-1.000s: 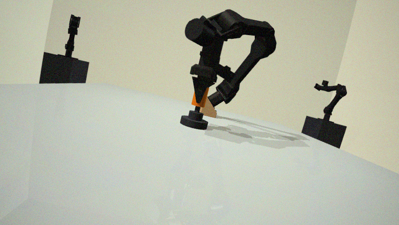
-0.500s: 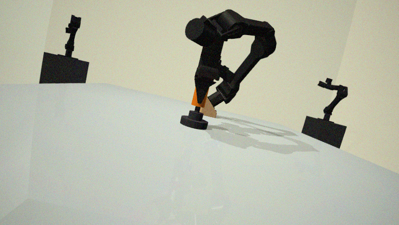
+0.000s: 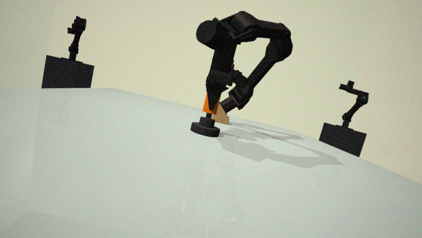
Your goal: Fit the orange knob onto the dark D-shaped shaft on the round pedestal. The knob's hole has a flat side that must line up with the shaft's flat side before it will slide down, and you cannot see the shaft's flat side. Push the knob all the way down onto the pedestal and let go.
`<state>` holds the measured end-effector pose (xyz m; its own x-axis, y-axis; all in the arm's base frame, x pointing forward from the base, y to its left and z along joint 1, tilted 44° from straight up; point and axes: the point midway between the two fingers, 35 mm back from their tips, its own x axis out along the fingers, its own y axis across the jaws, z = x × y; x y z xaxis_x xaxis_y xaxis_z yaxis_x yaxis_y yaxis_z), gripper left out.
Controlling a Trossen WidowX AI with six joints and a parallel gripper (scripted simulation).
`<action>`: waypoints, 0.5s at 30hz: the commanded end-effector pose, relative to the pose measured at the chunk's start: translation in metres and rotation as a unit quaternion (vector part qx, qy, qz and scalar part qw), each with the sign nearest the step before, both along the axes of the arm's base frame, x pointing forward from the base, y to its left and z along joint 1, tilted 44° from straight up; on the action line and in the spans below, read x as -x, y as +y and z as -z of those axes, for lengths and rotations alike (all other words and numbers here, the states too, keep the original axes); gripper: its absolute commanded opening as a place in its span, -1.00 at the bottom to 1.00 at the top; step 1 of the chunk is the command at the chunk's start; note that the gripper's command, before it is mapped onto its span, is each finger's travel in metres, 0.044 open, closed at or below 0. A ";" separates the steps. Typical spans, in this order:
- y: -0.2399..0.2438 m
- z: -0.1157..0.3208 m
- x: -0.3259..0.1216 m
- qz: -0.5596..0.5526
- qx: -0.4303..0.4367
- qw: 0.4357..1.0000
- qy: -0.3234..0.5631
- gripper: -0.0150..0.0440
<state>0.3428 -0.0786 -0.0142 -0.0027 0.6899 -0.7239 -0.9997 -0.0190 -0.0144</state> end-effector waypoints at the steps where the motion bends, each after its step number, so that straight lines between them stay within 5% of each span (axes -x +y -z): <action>1: 0.001 0.000 0.000 0.000 -0.001 1.000 -0.001 -0.49; 15: -0.002 0.000 -0.001 0.000 -0.001 1.000 -0.001 -0.49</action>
<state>0.3433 -0.0788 -0.0148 -0.0027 0.6898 -0.7240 -0.9997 -0.0192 -0.0145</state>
